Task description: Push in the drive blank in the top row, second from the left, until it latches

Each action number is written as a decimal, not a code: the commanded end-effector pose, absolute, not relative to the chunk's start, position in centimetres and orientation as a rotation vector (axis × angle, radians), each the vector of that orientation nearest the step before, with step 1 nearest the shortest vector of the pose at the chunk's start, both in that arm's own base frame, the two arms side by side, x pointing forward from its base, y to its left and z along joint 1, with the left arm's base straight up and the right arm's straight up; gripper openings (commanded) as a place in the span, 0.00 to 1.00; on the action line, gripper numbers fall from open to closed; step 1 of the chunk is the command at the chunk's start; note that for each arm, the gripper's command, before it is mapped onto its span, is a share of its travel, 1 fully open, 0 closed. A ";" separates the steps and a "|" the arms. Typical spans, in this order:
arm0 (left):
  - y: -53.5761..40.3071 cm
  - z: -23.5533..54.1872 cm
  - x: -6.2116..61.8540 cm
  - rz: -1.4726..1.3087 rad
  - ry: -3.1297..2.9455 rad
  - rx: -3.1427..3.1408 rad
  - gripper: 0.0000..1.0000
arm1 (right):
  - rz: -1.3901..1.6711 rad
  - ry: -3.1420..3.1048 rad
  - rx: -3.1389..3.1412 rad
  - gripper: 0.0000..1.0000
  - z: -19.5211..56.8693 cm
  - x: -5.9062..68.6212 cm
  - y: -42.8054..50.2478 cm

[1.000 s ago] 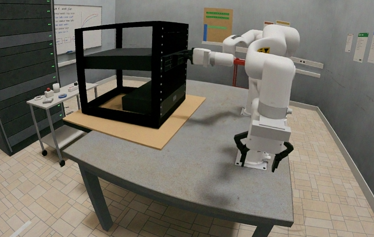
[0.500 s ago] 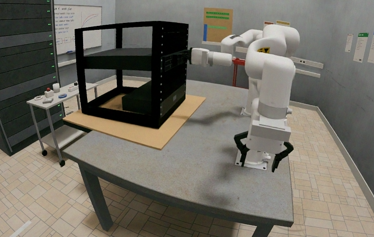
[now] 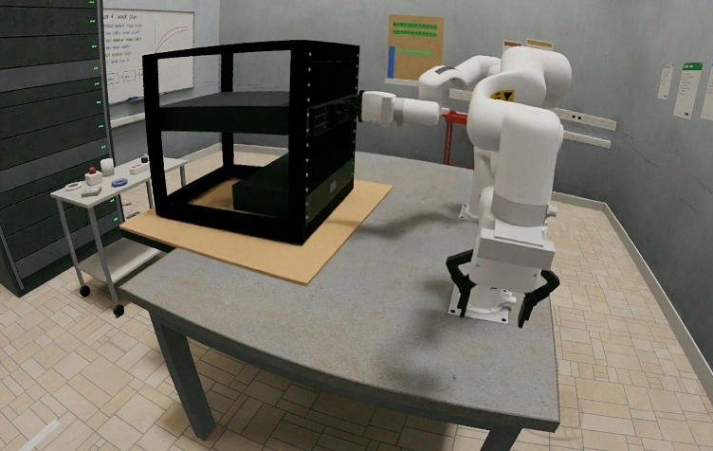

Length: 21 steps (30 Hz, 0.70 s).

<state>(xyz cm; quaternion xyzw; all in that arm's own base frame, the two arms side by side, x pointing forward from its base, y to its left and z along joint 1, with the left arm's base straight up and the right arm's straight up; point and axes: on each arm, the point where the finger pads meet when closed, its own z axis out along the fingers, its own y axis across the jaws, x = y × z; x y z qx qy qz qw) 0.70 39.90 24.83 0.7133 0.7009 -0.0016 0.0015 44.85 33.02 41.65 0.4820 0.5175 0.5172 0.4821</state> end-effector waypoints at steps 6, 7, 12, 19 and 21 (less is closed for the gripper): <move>40.0 25.0 0.7 0.000 2.202 2.241 1.00 | 1.264 1.258 1.175 0.00 41.9 45.0 33.1; 40.0 25.0 0.7 0.000 2.202 2.241 1.00 | 1.264 1.258 1.175 0.00 41.9 45.0 33.1; 40.0 25.0 0.7 0.000 2.202 2.241 1.00 | 1.264 1.258 1.175 0.00 41.9 45.6 33.1; 40.0 25.0 0.7 0.000 2.202 2.241 1.00 | 1.264 1.258 1.175 0.00 41.9 46.0 33.1; 40.0 25.0 0.7 0.000 2.202 2.241 1.00 | 1.264 1.258 1.175 0.00 41.9 46.0 33.1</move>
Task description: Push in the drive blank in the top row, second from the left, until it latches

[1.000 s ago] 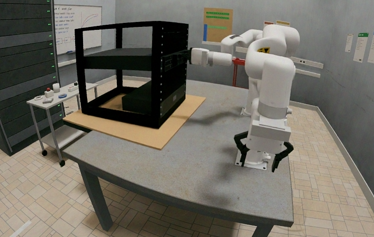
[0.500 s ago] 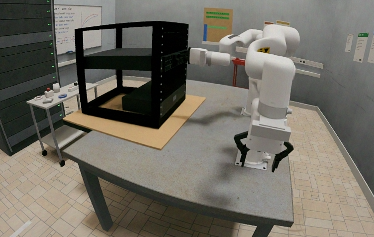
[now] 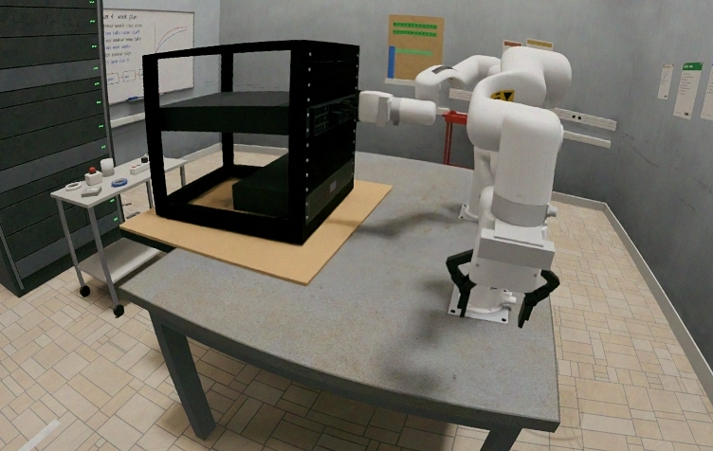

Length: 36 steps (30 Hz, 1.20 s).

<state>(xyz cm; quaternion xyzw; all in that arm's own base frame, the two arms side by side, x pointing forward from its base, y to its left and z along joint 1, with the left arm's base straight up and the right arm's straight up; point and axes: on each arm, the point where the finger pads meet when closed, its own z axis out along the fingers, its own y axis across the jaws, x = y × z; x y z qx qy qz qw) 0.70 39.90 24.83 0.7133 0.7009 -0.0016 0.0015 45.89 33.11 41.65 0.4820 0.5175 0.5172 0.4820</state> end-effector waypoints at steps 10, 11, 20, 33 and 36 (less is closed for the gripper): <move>40.0 25.0 0.7 0.000 2.202 2.241 1.00 | 1.264 1.258 1.175 0.00 41.9 46.2 33.1; 40.0 25.0 0.7 0.000 2.202 2.241 1.00 | 1.264 1.258 1.175 0.00 41.9 46.2 33.1; 40.0 25.0 0.7 0.000 2.202 2.241 1.00 | 1.264 1.258 1.175 0.00 41.9 46.3 33.1; 40.0 25.0 0.7 0.000 2.202 2.241 1.00 | 1.264 1.258 1.175 0.00 41.9 46.6 33.2; 40.0 25.0 0.7 0.000 2.202 2.241 1.00 | 1.264 1.258 1.175 0.00 41.9 46.6 33.2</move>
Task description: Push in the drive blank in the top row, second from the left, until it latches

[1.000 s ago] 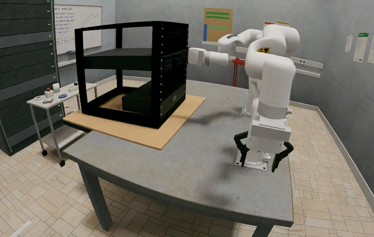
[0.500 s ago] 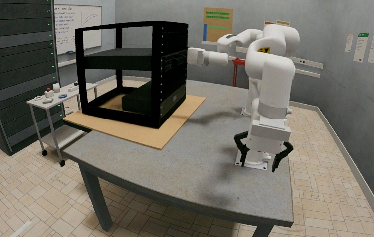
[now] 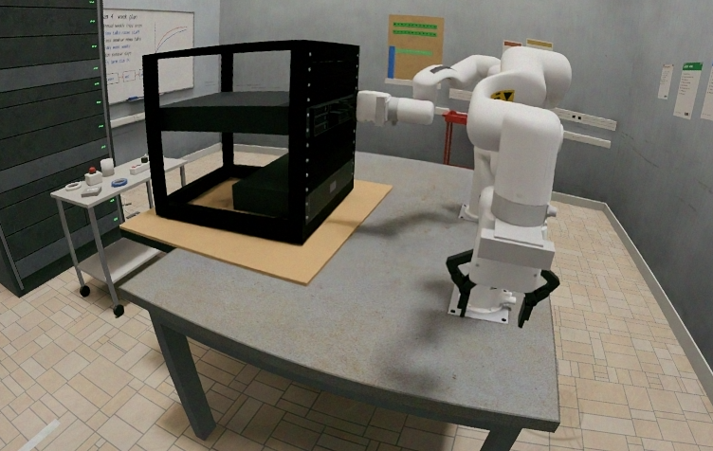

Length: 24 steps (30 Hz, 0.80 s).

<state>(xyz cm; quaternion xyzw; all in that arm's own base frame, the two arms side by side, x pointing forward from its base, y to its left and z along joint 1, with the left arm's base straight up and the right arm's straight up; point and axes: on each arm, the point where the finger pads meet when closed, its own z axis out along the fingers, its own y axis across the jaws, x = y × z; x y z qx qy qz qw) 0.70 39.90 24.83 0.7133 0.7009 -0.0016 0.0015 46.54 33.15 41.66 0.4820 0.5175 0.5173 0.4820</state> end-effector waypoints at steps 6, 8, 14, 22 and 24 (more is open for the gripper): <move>40.0 25.0 0.7 0.000 2.202 2.241 1.00 | 1.264 1.258 1.175 0.00 41.9 46.7 33.2; 40.0 25.0 0.7 0.000 2.202 2.241 1.00 | 1.264 1.258 1.175 0.00 41.9 46.8 33.2; 40.0 25.0 0.7 0.000 2.202 2.241 1.00 | 1.264 1.258 1.175 0.00 41.9 46.9 33.2; 40.0 25.0 0.7 0.000 2.202 2.241 1.00 | 1.264 1.258 1.175 0.00 41.9 46.9 33.2; 40.0 25.0 0.7 0.000 2.202 2.241 1.00 | 1.264 1.258 1.175 0.00 41.9 47.0 33.2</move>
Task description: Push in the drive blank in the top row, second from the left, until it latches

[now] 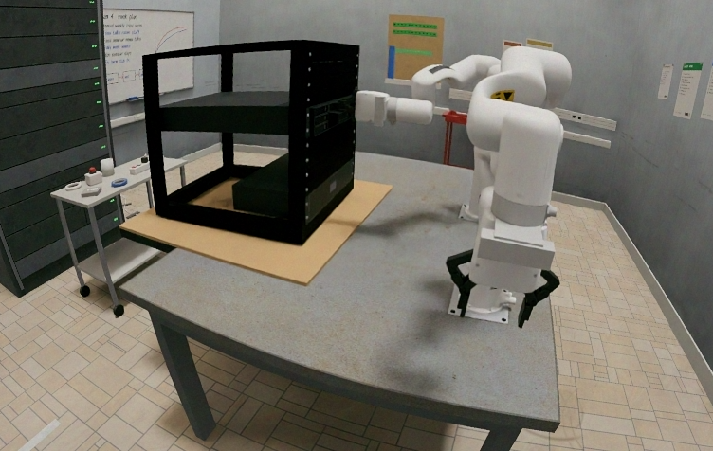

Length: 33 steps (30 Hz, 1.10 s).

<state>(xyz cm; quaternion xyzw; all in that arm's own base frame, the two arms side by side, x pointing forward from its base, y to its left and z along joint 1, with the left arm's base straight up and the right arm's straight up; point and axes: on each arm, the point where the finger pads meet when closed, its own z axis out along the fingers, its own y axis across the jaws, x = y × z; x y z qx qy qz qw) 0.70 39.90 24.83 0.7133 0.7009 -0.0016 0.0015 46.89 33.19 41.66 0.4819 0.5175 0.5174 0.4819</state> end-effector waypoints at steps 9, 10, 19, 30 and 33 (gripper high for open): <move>40.0 25.0 0.7 0.000 2.202 2.241 1.00 | 1.264 1.258 1.175 0.00 41.9 47.1 33.2; 40.0 25.0 0.7 0.000 2.202 2.241 1.00 | 1.264 1.258 1.175 0.00 41.9 47.1 33.2; 40.0 25.0 0.7 0.000 2.202 2.241 1.00 | 1.264 1.258 1.175 0.00 41.9 47.0 33.2; 40.0 25.0 0.7 0.000 2.202 2.241 1.00 | 1.264 1.258 1.175 0.00 41.8 43.2 32.9; 40.0 25.0 0.7 0.000 2.202 2.241 1.00 | 1.264 1.258 1.175 0.00 41.8 41.2 32.8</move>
